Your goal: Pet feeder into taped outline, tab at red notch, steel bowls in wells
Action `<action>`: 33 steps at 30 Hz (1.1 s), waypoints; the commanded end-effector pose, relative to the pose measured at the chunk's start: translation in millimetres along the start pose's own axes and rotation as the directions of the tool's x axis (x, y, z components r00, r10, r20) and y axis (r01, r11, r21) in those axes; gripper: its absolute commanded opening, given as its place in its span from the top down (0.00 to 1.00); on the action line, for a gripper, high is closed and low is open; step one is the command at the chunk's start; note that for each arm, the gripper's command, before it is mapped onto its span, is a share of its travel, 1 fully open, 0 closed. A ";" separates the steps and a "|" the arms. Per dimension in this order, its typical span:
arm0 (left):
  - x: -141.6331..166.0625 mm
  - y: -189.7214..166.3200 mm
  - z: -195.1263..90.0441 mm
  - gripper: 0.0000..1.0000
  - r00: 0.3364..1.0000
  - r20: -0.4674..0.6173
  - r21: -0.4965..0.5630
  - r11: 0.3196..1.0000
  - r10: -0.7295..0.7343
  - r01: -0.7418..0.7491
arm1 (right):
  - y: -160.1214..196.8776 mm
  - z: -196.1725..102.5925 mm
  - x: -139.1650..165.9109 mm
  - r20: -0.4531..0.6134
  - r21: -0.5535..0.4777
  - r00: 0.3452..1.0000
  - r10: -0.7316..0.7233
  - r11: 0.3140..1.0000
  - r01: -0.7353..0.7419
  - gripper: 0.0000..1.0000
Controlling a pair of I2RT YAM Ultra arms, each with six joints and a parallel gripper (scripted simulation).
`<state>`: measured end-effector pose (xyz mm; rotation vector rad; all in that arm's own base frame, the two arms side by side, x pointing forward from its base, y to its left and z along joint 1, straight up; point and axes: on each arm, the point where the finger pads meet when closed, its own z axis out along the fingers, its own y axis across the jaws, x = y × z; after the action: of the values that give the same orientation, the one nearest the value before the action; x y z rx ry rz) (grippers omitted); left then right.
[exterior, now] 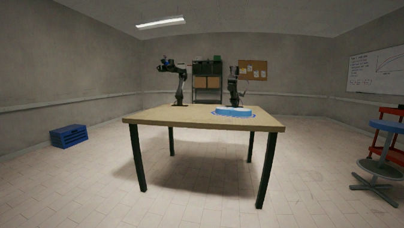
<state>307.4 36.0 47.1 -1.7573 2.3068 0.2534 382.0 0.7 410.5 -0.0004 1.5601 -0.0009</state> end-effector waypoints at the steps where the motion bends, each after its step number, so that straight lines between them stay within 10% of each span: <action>1: -5.2 -9.6 -21.6 0.53 1.000 0.030 0.045 0.999 -0.007 0.006 | 3.0 -10.8 -39.0 0.099 -0.009 0.995 -0.008 1.000 0.009 0.00; 33: -9.7 -5.8 -79.9 0.53 0.999 0.029 0.049 0.999 -0.024 0.023 | 3.0 -10.8 -39.0 0.099 -0.009 0.995 -0.008 1.000 0.009 0.00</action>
<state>304.7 19.2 106.2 -1.7535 2.3007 0.2430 382.0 0.7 410.5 -0.0004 1.5601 -0.0009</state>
